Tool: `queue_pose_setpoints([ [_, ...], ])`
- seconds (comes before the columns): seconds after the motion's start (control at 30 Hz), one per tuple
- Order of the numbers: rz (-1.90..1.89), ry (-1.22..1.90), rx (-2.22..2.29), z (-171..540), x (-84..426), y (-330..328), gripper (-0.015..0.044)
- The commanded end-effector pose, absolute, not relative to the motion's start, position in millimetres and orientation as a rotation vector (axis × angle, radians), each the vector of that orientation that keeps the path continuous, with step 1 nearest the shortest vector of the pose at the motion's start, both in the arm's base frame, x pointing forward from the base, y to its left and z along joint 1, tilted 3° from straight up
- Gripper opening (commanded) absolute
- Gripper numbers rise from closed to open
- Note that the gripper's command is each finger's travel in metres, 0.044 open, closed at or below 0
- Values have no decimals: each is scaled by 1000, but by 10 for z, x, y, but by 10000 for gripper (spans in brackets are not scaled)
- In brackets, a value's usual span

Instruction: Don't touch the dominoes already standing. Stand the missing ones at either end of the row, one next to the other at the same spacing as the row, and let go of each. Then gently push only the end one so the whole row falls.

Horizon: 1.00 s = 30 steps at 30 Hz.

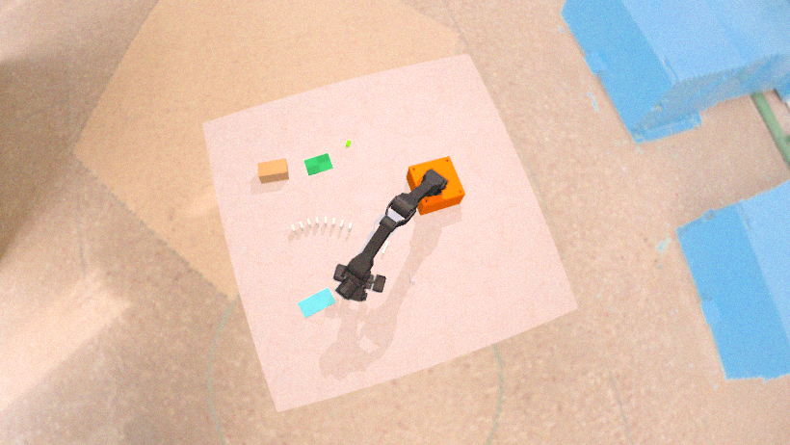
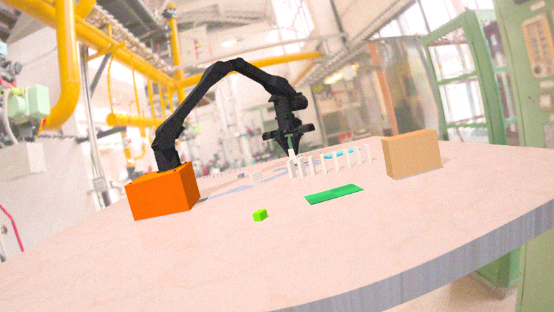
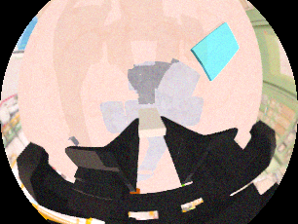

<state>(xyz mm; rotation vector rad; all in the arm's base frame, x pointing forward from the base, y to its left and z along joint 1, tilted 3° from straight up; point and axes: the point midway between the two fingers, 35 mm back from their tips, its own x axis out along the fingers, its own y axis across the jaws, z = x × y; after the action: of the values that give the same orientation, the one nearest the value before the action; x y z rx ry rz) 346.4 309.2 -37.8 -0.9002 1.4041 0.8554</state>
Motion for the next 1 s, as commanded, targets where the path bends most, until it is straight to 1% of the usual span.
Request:
queue_pose_setpoints([
  [0.0,854,1376,-877,197,3516,3167,107],
  [0.2,857,1385,-908,796,3472,3140,107],
  [0.43,816,1402,-867,827,3489,3065,107],
  [0.7,306,1536,-363,930,3547,2145,107],
  [0.97,-186,1548,125,896,3300,1293,107],
])
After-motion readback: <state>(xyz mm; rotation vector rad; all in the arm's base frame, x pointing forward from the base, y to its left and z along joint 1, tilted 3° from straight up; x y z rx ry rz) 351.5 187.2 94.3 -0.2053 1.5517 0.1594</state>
